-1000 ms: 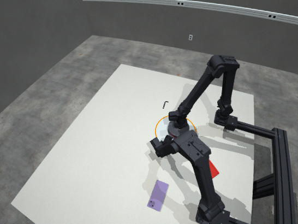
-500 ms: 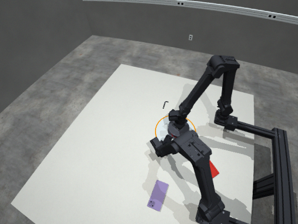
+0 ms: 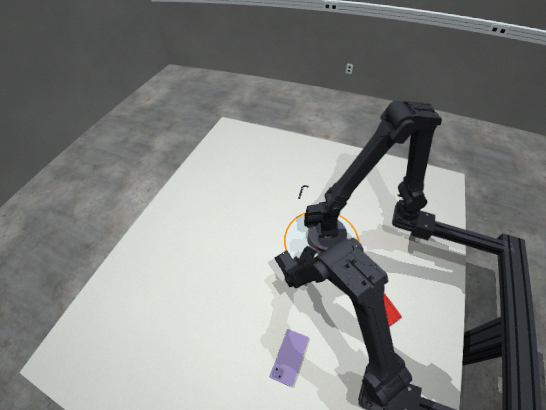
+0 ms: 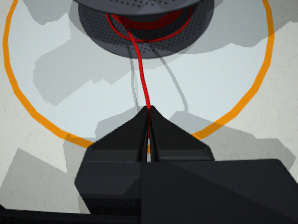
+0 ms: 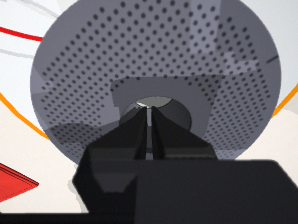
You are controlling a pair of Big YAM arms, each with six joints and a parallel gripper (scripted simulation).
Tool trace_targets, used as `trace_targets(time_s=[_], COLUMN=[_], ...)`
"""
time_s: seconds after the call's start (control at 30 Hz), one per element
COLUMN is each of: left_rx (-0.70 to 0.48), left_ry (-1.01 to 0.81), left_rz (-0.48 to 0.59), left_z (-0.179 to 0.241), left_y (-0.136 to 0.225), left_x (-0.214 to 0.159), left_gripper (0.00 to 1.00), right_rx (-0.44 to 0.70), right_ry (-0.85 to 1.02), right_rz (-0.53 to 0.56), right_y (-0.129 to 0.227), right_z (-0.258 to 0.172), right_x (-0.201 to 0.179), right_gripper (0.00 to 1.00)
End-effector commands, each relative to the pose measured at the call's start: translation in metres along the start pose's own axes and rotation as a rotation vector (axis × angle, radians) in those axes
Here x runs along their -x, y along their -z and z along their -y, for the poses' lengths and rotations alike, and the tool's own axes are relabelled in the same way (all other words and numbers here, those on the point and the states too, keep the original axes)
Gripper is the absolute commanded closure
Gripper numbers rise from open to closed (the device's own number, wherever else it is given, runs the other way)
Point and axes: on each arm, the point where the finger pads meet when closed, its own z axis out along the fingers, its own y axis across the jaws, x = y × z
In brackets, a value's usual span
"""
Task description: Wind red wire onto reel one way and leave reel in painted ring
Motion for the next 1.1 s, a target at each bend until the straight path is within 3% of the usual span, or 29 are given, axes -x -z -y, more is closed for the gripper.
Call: trace_targets(time_s=[0.0, 0.1, 0.17, 0.47, 1.07], left_rx=[0.016, 0.016, 0.016, 0.011, 0.011], left_ry=[-0.03, -0.029, -0.029, -0.013, -0.013], left_rz=[0.006, 0.0, 0.0, 0.001, 0.001], left_z=[-0.01, -0.009, -0.009, -0.007, -0.007], left_y=[0.006, 0.008, 0.008, 0.016, 0.016], left_x=[0.011, 0.009, 0.009, -0.001, -0.001], left_gripper=[1.0, 1.0, 1.0, 1.0, 1.0], right_rx=[0.015, 0.015, 0.015, 0.015, 0.015], right_ry=[0.155, 0.155, 0.155, 0.155, 0.155], right_rz=[0.019, 0.019, 0.019, 0.019, 0.019], right_y=[0.007, 0.007, 0.007, 0.007, -0.007], right_z=[-0.001, -0.001, -0.001, -0.001, 0.002], right_x=[0.016, 0.016, 0.016, 0.016, 0.044], right_gripper=[0.9, 0.79, 0.79, 0.48, 0.48])
